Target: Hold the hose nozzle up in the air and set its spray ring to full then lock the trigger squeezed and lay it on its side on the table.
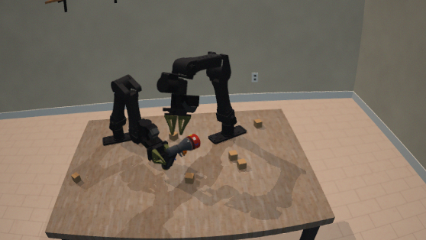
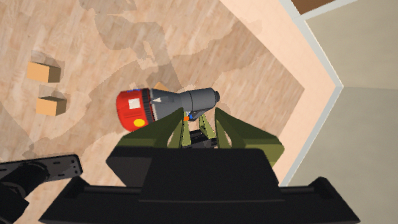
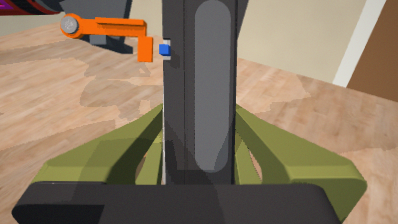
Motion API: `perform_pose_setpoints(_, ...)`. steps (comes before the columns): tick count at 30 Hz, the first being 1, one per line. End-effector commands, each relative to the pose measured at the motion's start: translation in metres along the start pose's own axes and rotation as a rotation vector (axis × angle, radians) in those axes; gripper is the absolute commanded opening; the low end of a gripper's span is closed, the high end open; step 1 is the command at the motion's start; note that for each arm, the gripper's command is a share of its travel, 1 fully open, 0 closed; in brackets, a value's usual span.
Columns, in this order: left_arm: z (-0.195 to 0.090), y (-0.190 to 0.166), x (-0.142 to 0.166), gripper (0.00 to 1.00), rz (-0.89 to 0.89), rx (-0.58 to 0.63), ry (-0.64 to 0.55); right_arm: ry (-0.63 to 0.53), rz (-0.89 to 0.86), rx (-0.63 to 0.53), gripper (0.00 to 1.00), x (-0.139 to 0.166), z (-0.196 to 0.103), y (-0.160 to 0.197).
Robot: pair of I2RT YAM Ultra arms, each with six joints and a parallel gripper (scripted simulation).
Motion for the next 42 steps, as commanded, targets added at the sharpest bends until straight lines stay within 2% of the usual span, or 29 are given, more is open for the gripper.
perform_pose_setpoints(1, -0.01, -0.001, -0.013, 0.37, 0.031, 0.098, -0.053, -0.158, 0.04, -0.044, 0.36, -0.036, 0.007, 0.013)
perform_pose_setpoints(15, -0.019, 0.063, -0.084, 0.37, 0.043, 0.17, -0.287, -0.158, 0.04, -0.044, 0.36, -0.036, 0.007, 0.013)
perform_pose_setpoints(17, -0.019, 0.063, -0.084, 0.37, 0.043, 0.17, -0.287, -0.158, 0.04, -0.044, 0.36, -0.036, 0.007, 0.013)
perform_pose_setpoints(32, -0.043, 0.144, -0.134, 0.37, 0.097, 0.131, -0.579, -0.158, 0.04, -0.044, 0.36, -0.036, 0.007, 0.013)
perform_pose_setpoints(34, -0.043, 0.144, -0.134, 0.37, 0.097, 0.131, -0.579, -0.158, 0.04, -0.044, 0.36, -0.036, 0.007, 0.013)
perform_pose_setpoints(42, -0.061, 0.19, -0.149, 0.37, 0.137, 0.054, -0.739, -0.158, 0.04, -0.044, 0.36, -0.036, 0.007, 0.013)
Point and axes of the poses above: on each arm, the point where the finger pads meet when closed, its own z axis out along the fingers, its own y axis across the jaws, x = y × z, the point moved 7 cm from there along -z, back along the fingers, and after that the axes turned 13 degrees about z, right-handed, at the moved point
